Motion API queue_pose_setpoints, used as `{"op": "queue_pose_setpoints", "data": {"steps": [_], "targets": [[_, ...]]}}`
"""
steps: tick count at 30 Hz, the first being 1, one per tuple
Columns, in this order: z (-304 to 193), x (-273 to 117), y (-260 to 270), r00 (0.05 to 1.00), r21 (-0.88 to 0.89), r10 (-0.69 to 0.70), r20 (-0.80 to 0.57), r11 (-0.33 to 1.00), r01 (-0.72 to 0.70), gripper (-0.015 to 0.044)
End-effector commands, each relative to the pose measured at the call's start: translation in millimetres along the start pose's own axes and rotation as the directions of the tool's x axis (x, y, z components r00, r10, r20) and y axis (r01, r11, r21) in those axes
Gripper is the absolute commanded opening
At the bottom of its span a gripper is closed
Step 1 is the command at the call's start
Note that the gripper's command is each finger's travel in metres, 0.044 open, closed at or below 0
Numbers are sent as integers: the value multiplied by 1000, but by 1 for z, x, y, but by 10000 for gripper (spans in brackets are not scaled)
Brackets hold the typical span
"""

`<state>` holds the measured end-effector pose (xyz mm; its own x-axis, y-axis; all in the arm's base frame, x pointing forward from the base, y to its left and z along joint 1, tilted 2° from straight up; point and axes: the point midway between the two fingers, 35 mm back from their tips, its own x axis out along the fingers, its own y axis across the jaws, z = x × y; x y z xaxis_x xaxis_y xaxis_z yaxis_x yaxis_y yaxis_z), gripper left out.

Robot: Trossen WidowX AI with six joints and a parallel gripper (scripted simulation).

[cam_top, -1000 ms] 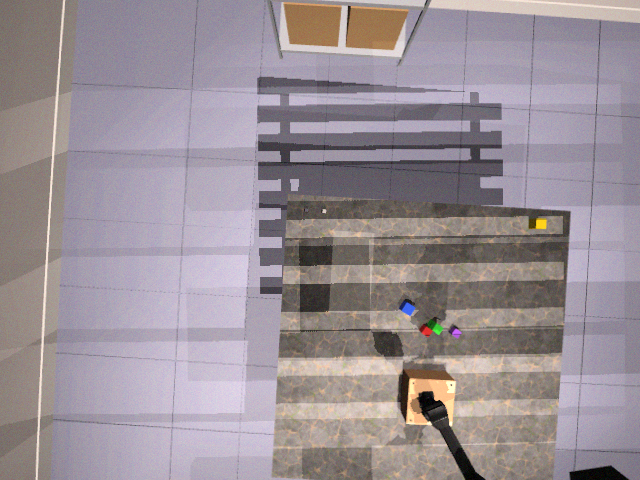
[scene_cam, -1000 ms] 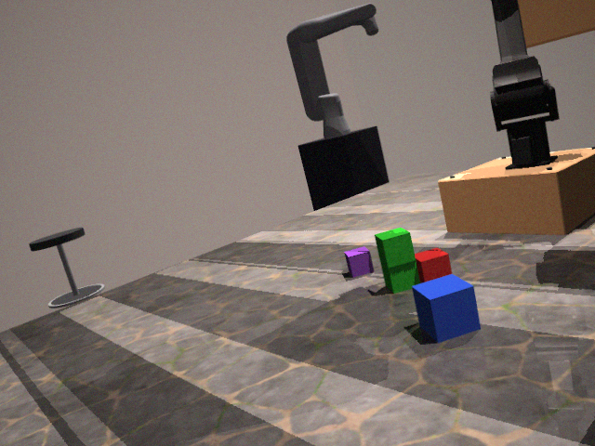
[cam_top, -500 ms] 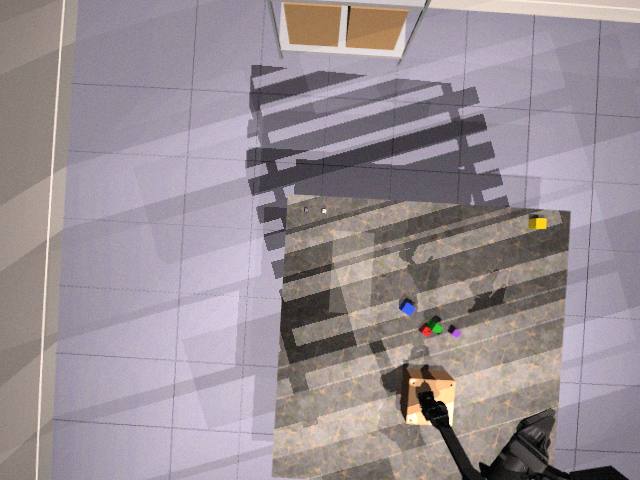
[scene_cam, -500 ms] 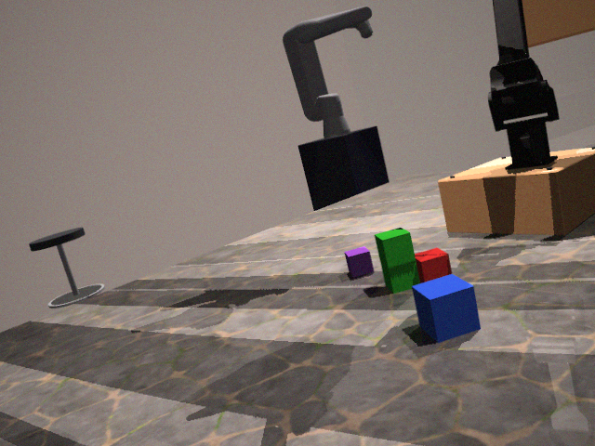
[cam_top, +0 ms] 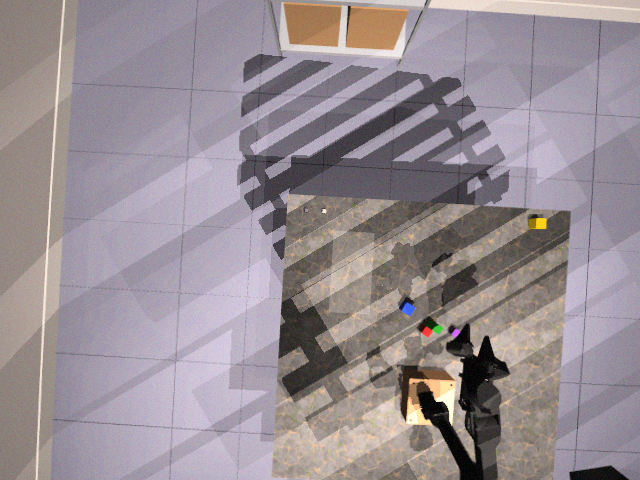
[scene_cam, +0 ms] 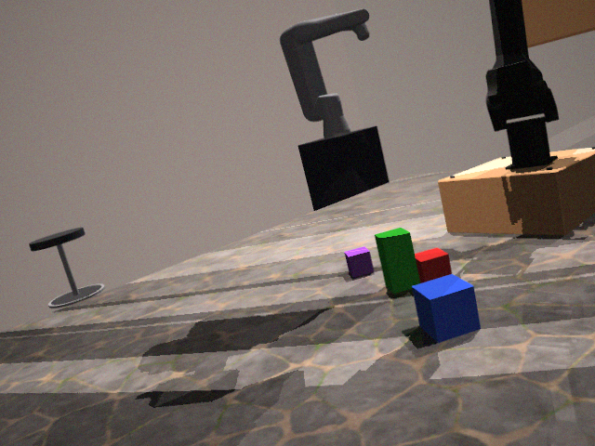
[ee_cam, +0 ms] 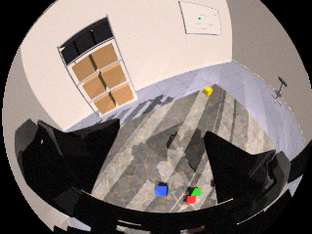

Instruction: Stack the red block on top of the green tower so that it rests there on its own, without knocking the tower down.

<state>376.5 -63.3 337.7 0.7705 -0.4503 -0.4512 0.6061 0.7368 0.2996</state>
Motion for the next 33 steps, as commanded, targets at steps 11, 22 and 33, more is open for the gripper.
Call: {"op": "queue_pose_setpoints", "data": {"steps": [11,22,33], "targets": [[-210,60,-102,691,-218,-255,-676,965,144,440],[-269,43,-144,454,-251,-308,-836,951,183,440],[-288,62,-155,454,-251,-308,-836,951,183,440]]}}
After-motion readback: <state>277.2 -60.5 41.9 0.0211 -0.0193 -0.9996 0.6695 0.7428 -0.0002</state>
